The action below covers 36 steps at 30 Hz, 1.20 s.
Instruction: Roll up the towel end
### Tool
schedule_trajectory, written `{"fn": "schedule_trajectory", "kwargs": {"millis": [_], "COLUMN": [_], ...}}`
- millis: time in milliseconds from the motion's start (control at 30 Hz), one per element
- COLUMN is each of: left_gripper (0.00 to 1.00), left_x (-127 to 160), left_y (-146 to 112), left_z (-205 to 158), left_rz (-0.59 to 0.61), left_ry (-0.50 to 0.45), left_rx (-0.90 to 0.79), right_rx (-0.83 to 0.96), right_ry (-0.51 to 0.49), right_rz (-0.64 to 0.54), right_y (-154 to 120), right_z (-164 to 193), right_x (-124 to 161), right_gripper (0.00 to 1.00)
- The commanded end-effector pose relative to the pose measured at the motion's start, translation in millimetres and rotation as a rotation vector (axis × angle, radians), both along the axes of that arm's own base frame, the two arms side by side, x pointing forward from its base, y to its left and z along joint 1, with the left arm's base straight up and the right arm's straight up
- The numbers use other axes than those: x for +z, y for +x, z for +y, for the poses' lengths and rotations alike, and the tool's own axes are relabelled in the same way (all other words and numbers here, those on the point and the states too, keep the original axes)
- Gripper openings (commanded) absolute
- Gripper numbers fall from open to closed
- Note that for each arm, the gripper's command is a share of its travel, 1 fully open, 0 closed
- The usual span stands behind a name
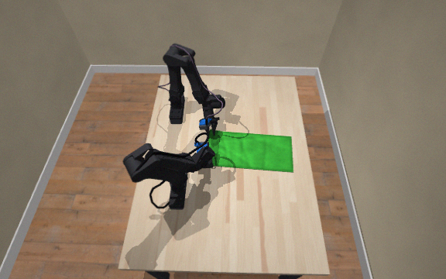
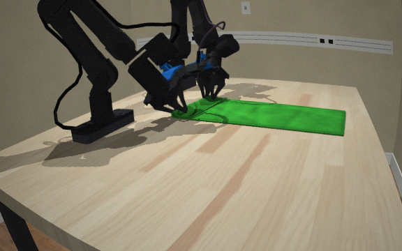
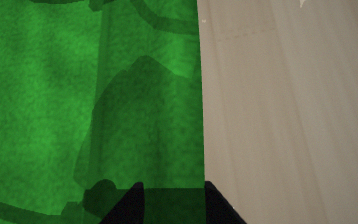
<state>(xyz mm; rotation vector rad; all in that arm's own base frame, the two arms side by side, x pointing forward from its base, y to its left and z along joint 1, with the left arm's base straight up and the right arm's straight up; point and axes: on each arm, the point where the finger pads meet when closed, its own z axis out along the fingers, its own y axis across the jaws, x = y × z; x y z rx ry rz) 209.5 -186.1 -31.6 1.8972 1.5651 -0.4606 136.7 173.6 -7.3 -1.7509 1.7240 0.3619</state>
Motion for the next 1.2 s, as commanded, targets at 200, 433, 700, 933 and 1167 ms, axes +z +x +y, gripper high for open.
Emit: {"fn": "schedule_trajectory", "kwargs": {"millis": [200, 433, 700, 933, 1167], "left_gripper": [0.26, 0.22, 0.19, 0.15, 0.13], "left_x": [1.8, 1.4, 1.0, 0.5, 0.2], "left_y": [13.7, 15.4, 16.8, 18.5, 19.7], "left_z": [-0.1, -0.2, -0.4, -0.5, -0.6], "left_rz": [-0.015, -0.015, -0.015, -0.015, -0.015], "left_ry": [0.001, 0.001, 0.001, 0.001, 0.001], "left_rx": [0.01, 0.01, 0.01, 0.01, 0.01], "right_rx": [0.01, 0.01, 0.01, 0.01, 0.01], "right_ry": [0.017, 0.017, 0.017, 0.017, 0.017], "right_rz": [-0.01, -0.01, -0.01, -0.01, -0.01], "right_y": [6.2, 7.8, 9.3, 11.0, 12.2], "right_z": [3.4, 3.3, 3.2, 3.1, 3.0], "right_x": [3.5, 3.0, 2.6, 2.2, 1.8], "right_gripper": [0.25, 0.21, 0.18, 0.14, 0.12]}}
